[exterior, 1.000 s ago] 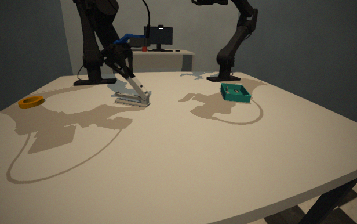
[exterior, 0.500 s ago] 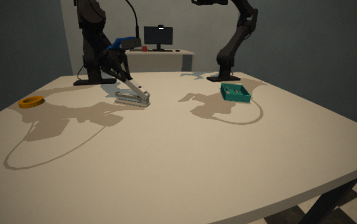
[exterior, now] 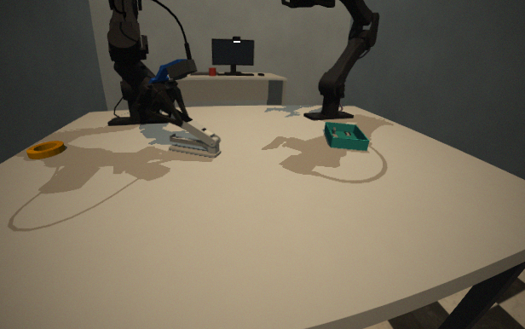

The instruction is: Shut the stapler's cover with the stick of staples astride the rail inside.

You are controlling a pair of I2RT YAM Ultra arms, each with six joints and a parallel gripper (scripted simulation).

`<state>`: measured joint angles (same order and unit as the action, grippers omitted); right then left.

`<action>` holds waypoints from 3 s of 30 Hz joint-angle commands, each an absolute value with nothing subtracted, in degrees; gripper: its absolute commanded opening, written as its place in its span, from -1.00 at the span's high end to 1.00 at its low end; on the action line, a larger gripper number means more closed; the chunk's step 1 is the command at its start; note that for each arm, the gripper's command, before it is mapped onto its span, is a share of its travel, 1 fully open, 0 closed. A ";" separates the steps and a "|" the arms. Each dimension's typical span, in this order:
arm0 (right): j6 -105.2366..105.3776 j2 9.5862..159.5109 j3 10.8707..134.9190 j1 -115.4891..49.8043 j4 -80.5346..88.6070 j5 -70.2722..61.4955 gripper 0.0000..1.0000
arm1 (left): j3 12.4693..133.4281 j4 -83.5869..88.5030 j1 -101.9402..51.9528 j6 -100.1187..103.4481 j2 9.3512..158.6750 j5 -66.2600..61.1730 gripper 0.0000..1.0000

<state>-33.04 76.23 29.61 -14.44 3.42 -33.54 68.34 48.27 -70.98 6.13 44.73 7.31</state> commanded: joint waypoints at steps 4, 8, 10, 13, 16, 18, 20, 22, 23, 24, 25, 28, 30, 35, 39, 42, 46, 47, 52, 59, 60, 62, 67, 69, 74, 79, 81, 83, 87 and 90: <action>-32.15 76.72 25.15 -12.41 -4.65 -37.15 1.00 | 69.79 47.87 -70.72 6.15 44.38 7.15 -1.00; -31.63 77.81 22.02 -10.98 -11.07 -39.68 1.00 | 69.79 47.87 -70.72 6.15 44.38 7.15 -1.00; -31.33 78.38 20.97 -10.53 -13.54 -40.53 1.00 | 69.79 47.87 -70.72 6.15 44.38 7.15 -1.00; -31.06 78.72 20.72 -10.47 -14.52 -40.68 1.00 | 69.79 47.87 -70.72 6.15 44.38 7.15 -1.00; -30.98 78.81 20.64 -10.49 -14.80 -40.72 1.00 | 69.79 47.87 -70.72 6.15 44.38 7.15 -1.00; -30.97 78.83 20.63 -10.56 -14.84 -40.72 1.00 | 69.79 47.87 -70.72 6.15 44.38 7.15 -1.00; -30.96 78.86 21.00 -10.60 -14.91 -40.73 1.00 | 69.79 47.87 -70.72 6.15 44.38 7.15 -1.00; -31.05 78.86 21.02 -10.61 -14.92 -40.73 1.00 | 69.79 47.87 -70.72 6.15 44.38 7.15 -1.00; -31.06 78.86 21.02 -10.61 -14.92 -40.73 0.77 | 69.79 47.87 -70.72 6.15 44.38 7.15 -1.00; -31.07 78.86 21.02 -10.61 -14.92 -40.73 0.55 | 69.79 47.87 -70.72 6.15 44.38 7.15 -1.00; -31.07 78.86 21.02 -10.61 -14.92 -40.73 0.32 | 69.79 47.87 -70.72 6.15 44.38 7.15 -1.00; -31.34 78.36 21.23 -10.81 -14.27 -40.25 -0.01 | 69.79 47.87 -70.72 6.15 44.38 7.15 -1.00; -32.24 76.88 20.78 -9.86 -12.39 -41.17 -0.01 | 69.79 47.87 -70.72 6.15 44.38 7.15 -1.00; -33.80 74.28 20.76 -8.05 -8.99 -42.44 -0.01 | 69.79 47.87 -70.72 6.15 44.38 7.15 -1.00; -34.78 72.87 21.12 -7.03 -6.81 -43.16 -0.28 | 69.79 47.87 -70.72 6.15 44.38 7.15 -1.00; -36.76 70.02 21.78 -4.79 -2.74 -44.63 -0.28 | 69.79 47.87 -70.72 6.15 44.38 7.15 -1.00; -40.03 65.68 22.12 -1.06 4.76 -46.15 -0.50 | 69.79 47.87 -70.72 6.15 44.38 7.15 -1.00; -40.45 65.35 22.34 -1.14 6.73 -45.61 -0.73 | 70.37 46.73 -70.72 6.08 43.71 6.63 -1.00; -40.99 64.22 24.16 -2.24 15.13 -40.48 -1.00 | 67.53 41.93 -71.40 5.66 44.37 6.38 -1.00; -39.32 66.58 35.86 -10.23 34.03 -25.36 -1.00 | 57.63 31.87 -73.64 5.38 45.31 5.64 -1.00; -38.95 67.66 38.06 -11.80 36.54 -23.23 -1.00 | 56.22 30.62 -73.93 5.34 45.38 5.56 -1.00; -38.08 70.16 43.07 -14.79 41.02 -19.36 -1.00 | 53.73 28.45 -74.44 5.28 45.50 5.44 -1.00; -35.69 76.90 54.05 -20.60 50.41 -12.12 -1.00 | 49.34 24.87 -75.28 5.23 45.61 5.19 -1.00; -35.16 78.23 56.01 -21.56 52.22 -10.88 -1.00 | 48.68 24.33 -75.41 5.22 45.65 5.15 -1.00; -32.47 84.73 64.82 -25.48 60.66 -5.65 -1.00 | 46.53 22.74 -75.79 5.21 45.89 5.04 -1.00; -30.02 92.38 74.96 -29.22 68.82 -1.47 -1.00 | 46.45 22.55 -75.91 5.22 45.96 5.17 -1.00; -29.40 94.71 77.95 -30.06 71.07 -0.57 -1.00 | 46.43 22.54 -75.89 5.22 45.98 5.17 -1.00; -28.88 96.83 80.66 -30.81 72.89 0.13 -1.00 | 46.43 22.51 -75.88 5.22 46.00 5.16 -1.00; -28.55 98.36 82.55 -31.29 73.99 0.50 -1.00 | 46.43 22.50 -75.88 5.22 46.02 5.16 -1.00; -28.38 99.71 84.16 -31.64 73.71 0.02 -1.00 | 46.43 22.48 -75.88 5.22 46.03 5.16 -1.00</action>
